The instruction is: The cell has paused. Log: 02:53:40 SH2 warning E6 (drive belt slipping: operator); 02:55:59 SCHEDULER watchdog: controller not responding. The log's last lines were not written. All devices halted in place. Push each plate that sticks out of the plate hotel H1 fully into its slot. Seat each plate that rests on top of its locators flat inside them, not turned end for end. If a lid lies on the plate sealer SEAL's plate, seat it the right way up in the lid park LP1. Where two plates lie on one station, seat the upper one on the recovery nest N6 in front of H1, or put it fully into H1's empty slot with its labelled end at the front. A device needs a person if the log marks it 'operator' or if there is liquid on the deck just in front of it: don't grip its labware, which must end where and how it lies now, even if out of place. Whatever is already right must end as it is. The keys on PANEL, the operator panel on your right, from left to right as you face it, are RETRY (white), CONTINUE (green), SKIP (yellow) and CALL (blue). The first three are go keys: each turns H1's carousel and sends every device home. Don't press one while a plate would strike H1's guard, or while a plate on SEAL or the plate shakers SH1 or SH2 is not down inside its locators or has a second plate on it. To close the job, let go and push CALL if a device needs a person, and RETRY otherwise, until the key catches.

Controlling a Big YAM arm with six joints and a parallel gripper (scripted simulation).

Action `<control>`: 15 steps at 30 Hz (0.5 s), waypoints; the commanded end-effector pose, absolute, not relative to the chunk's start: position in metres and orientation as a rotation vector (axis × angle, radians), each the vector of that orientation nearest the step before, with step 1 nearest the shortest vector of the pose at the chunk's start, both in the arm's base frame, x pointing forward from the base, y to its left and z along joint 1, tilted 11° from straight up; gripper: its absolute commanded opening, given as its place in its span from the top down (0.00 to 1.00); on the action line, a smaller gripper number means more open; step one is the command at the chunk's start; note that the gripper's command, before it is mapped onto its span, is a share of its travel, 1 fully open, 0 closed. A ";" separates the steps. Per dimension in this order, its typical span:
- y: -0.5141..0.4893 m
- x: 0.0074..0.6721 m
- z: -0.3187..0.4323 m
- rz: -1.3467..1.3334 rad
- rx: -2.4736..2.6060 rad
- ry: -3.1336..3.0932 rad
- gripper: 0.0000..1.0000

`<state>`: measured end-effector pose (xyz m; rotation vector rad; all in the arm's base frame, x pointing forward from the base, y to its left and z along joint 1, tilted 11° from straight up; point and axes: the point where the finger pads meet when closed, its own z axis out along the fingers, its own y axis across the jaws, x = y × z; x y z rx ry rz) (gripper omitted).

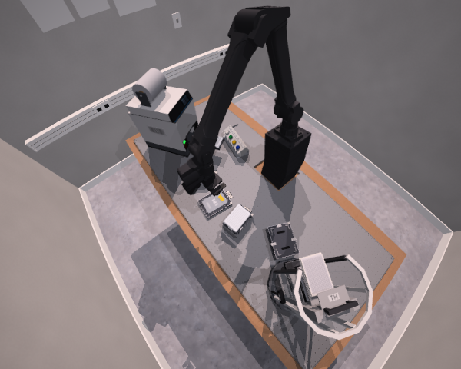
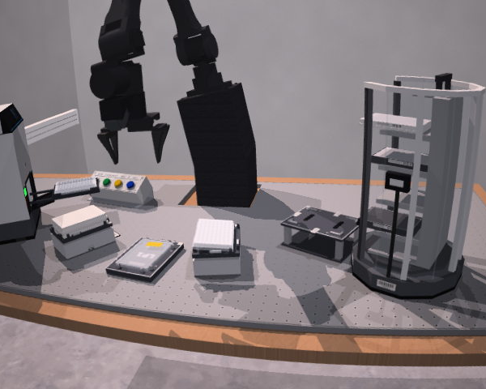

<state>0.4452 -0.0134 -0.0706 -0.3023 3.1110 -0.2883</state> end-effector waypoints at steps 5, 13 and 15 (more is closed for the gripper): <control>0.016 0.447 -0.079 -0.291 -0.311 3.103 0.00; 0.036 0.441 -0.084 -0.291 -0.312 3.108 0.00; 0.042 0.440 -0.085 -0.291 -0.312 3.107 0.00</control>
